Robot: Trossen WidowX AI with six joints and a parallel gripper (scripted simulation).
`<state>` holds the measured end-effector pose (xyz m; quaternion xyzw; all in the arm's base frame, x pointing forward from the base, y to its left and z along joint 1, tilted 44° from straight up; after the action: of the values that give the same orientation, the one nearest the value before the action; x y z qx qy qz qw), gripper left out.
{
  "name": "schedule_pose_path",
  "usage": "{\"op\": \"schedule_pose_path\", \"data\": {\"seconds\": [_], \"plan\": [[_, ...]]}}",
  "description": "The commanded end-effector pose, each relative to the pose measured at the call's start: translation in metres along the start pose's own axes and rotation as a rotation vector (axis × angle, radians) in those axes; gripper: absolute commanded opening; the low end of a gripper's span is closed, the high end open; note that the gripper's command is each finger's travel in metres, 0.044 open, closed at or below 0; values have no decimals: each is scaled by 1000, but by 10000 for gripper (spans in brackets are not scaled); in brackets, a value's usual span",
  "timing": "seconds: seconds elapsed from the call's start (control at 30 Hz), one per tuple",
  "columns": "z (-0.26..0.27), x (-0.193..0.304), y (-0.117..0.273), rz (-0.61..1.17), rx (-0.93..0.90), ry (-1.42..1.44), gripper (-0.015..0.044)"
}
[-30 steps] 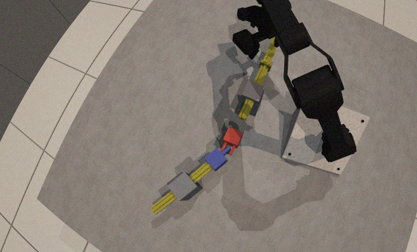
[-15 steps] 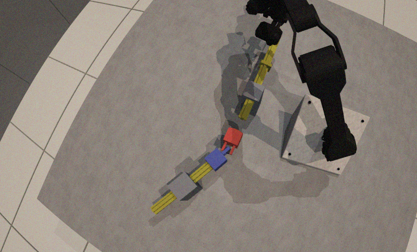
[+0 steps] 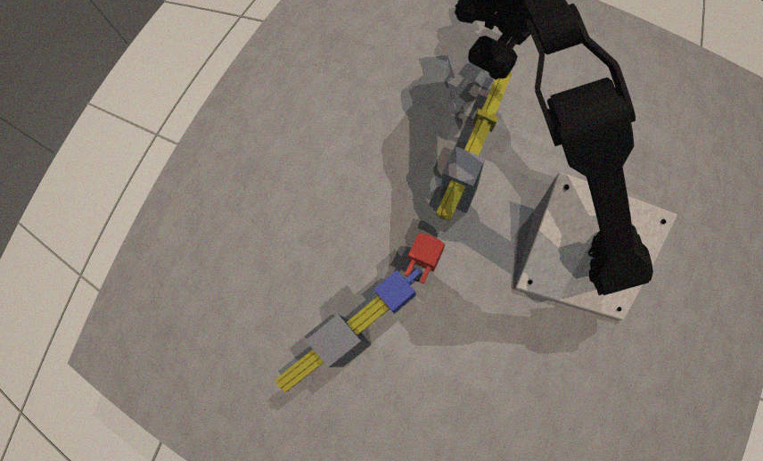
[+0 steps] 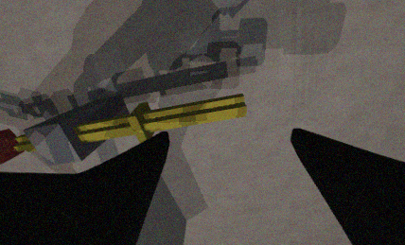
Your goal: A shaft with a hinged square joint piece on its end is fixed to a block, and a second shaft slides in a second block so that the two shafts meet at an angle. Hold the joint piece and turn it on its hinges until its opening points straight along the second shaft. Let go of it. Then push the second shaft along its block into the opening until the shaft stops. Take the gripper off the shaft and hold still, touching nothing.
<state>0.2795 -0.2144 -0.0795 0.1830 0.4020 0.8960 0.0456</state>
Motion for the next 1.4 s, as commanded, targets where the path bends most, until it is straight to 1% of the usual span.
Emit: {"op": "schedule_pose_path", "data": {"seconds": [0.0, 1.2, 1.37], "plan": [[-1, 0, -8, -7, -8, -142, 440], [-3, 6, -62, -45, -99, -1371, 440], [-3, 7, -64, -44, -104, -1420, 440]]}}
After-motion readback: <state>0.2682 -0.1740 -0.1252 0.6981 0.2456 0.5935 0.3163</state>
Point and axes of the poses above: the point midway between the two fingers, 35 mm back from their tips, its own y axis back along the fingers, its own z axis across the jaws, x = y × z, the point moved 2 cm from there along y, back along the fingers, and after that the axes turned 13 degrees about -y, right-handed, at the moved point
